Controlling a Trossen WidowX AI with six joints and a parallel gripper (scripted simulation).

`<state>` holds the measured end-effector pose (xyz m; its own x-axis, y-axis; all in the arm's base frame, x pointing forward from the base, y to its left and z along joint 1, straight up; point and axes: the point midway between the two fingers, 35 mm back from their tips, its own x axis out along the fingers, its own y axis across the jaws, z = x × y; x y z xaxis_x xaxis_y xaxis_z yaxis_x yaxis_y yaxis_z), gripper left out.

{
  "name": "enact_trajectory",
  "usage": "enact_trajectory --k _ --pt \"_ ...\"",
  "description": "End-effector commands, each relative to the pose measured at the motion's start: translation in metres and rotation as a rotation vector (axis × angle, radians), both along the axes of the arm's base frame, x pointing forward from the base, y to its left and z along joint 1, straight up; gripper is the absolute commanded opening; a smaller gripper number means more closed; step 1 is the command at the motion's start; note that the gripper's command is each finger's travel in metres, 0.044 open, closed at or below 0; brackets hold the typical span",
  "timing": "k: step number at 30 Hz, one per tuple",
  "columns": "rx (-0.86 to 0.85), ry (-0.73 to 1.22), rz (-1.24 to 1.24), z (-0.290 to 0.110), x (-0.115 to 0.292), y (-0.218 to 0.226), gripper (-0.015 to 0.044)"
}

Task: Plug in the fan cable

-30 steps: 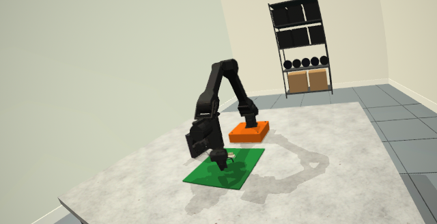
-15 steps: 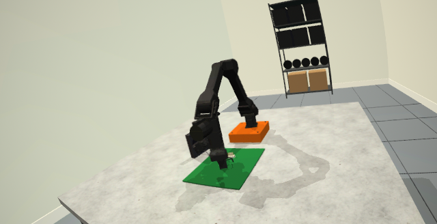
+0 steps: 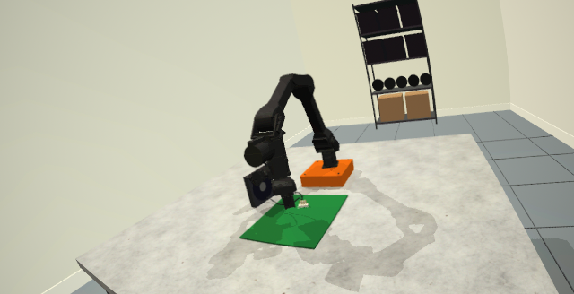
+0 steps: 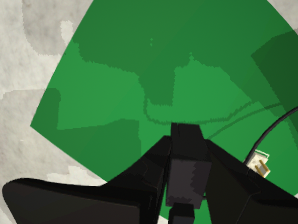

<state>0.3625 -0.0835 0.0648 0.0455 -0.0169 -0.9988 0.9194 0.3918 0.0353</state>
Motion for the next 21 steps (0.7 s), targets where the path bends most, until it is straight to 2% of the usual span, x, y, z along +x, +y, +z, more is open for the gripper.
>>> enact_trajectory --k 1,21 --pt "0.002 0.012 0.092 0.0 -0.005 0.001 0.0" --pt "-0.025 0.023 0.789 0.001 -0.028 0.005 0.0"
